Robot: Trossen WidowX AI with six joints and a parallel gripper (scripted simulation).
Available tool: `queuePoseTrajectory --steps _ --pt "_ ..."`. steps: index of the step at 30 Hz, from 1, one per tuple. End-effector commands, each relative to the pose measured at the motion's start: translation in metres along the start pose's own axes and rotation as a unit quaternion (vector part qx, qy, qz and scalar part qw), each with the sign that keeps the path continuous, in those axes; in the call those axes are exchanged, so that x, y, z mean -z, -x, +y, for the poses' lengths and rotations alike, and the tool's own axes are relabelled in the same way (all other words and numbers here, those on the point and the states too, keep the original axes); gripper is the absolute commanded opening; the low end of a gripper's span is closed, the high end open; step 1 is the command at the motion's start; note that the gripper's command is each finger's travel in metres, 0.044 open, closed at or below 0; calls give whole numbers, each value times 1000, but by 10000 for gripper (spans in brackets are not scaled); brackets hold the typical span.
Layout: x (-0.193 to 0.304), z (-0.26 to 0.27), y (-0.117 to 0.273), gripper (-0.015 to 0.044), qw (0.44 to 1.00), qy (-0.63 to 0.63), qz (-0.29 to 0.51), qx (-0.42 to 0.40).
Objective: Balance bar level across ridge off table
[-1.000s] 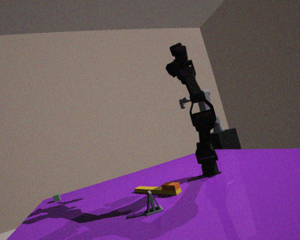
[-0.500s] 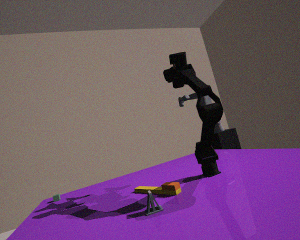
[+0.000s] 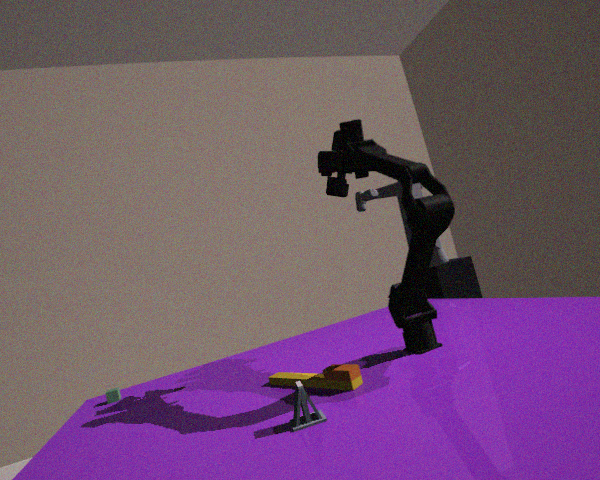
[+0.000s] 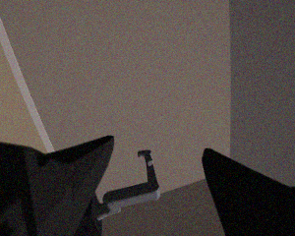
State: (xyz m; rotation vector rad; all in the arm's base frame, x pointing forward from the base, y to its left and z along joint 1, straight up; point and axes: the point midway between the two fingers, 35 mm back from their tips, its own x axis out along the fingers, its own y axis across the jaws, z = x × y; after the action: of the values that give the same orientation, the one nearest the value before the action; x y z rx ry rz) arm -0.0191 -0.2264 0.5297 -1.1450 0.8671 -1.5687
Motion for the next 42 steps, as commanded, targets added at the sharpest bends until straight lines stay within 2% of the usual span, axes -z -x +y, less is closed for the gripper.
queuePoseTrajectory --steps 1,11,21,42 --pt "-7 19 -9 315 998 -38 -16 -36" --pt "-33 76 -25 315 976 -152 -41 -148" --pt "-64 135 -26 315 931 -248 -40 -265" --pt "-132 247 21 315 795 -360 28 -487"
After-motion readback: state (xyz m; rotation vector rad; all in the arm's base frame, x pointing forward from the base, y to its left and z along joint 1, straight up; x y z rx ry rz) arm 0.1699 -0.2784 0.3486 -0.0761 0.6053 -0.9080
